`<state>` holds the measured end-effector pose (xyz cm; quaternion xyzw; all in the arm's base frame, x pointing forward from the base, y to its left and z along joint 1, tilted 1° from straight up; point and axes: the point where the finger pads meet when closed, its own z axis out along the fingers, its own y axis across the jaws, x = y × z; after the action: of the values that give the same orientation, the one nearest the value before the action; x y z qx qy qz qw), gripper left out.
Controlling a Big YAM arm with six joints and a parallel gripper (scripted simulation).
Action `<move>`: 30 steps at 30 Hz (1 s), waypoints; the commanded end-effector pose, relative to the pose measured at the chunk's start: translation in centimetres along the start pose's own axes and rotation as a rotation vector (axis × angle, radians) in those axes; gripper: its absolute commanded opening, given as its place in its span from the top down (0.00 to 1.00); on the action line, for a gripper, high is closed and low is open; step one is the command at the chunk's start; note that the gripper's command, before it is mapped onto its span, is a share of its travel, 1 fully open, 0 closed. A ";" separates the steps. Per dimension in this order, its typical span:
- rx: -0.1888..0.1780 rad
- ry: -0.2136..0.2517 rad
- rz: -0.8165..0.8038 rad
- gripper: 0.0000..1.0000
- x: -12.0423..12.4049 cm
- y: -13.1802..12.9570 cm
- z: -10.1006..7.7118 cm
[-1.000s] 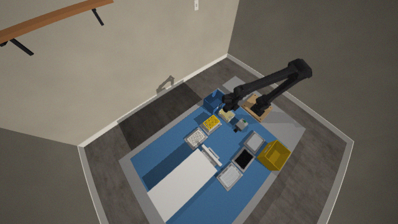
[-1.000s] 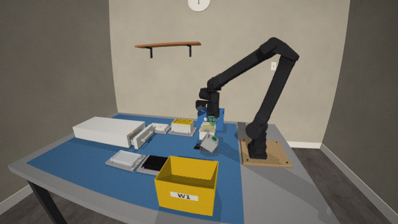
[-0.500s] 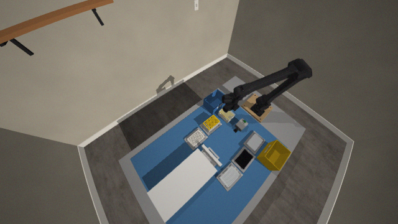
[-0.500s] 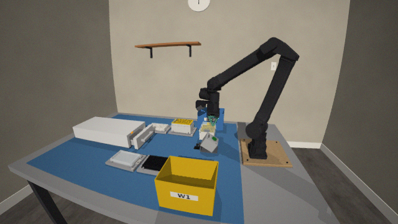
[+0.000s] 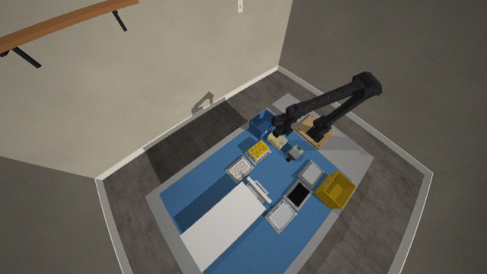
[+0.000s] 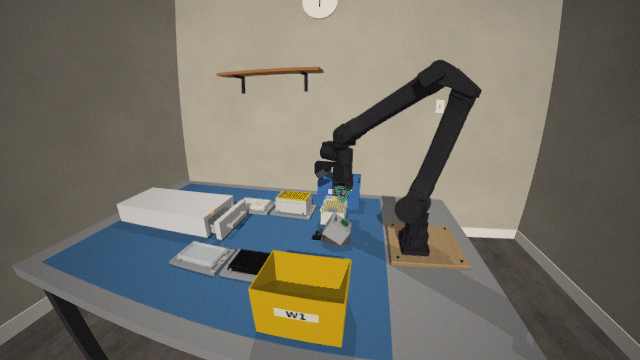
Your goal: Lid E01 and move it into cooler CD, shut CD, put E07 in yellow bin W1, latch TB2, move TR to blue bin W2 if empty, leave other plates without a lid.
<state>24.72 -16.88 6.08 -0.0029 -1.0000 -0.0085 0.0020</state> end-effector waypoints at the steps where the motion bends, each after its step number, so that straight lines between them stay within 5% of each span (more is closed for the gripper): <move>1: 0.005 -0.006 -0.023 1.00 -0.6 -0.1 0.9; 6: 0.018 -0.025 -0.023 1.00 -1.5 -0.7 -0.7; 9: 0.039 -0.055 -0.022 1.00 -2.1 -1.1 -3.1; 21: 0.040 -0.057 -0.019 1.00 -2.0 -1.2 -5.6; 23: 0.040 -0.057 -0.019 1.00 -2.0 -1.2 -5.6; 24: 0.015 -0.020 -0.019 1.00 -1.2 -0.7 -4.3; 30: 0.041 -0.058 -0.017 1.00 -1.9 -1.2 -7.1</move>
<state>24.90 -16.99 10.14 -0.0028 -1.0000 -0.0079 0.0011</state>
